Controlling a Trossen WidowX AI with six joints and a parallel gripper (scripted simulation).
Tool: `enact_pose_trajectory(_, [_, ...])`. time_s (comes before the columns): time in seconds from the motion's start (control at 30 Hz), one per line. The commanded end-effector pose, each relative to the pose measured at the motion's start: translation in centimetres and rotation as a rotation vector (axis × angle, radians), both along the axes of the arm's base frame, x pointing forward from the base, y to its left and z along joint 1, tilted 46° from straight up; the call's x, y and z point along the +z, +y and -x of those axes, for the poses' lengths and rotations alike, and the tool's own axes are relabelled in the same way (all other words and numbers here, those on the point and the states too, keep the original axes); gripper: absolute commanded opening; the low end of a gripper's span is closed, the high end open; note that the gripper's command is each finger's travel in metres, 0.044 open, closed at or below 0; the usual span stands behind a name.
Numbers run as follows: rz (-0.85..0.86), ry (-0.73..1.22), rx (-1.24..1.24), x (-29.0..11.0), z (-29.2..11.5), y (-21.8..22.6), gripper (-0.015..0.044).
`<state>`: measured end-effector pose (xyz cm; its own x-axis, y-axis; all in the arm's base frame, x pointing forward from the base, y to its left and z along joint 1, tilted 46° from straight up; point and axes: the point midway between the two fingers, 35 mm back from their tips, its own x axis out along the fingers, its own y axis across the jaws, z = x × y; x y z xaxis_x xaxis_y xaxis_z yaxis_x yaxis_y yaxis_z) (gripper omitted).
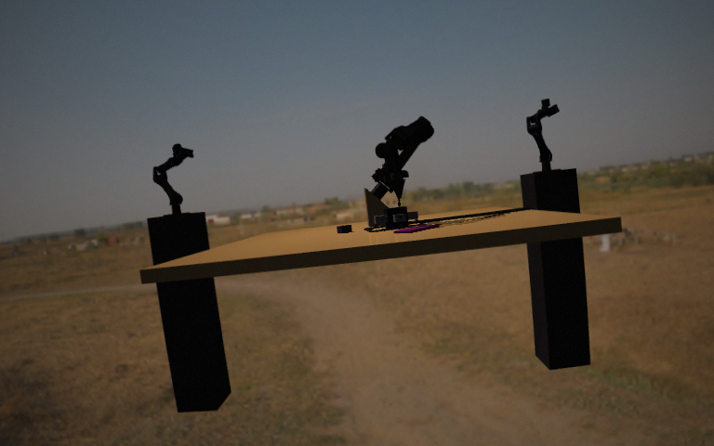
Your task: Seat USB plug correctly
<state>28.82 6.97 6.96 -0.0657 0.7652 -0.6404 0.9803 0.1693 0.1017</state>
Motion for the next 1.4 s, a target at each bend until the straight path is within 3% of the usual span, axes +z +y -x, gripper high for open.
enact_pose_trajectory(0.0, [-0.003, 0.005, -0.001, -0.07, 0.05, 0.16, 0.0000])
enact_pose_trajectory(1.37, [-0.004, 0.005, -0.001, -0.41, 0.08, 0.52, 0.0000])
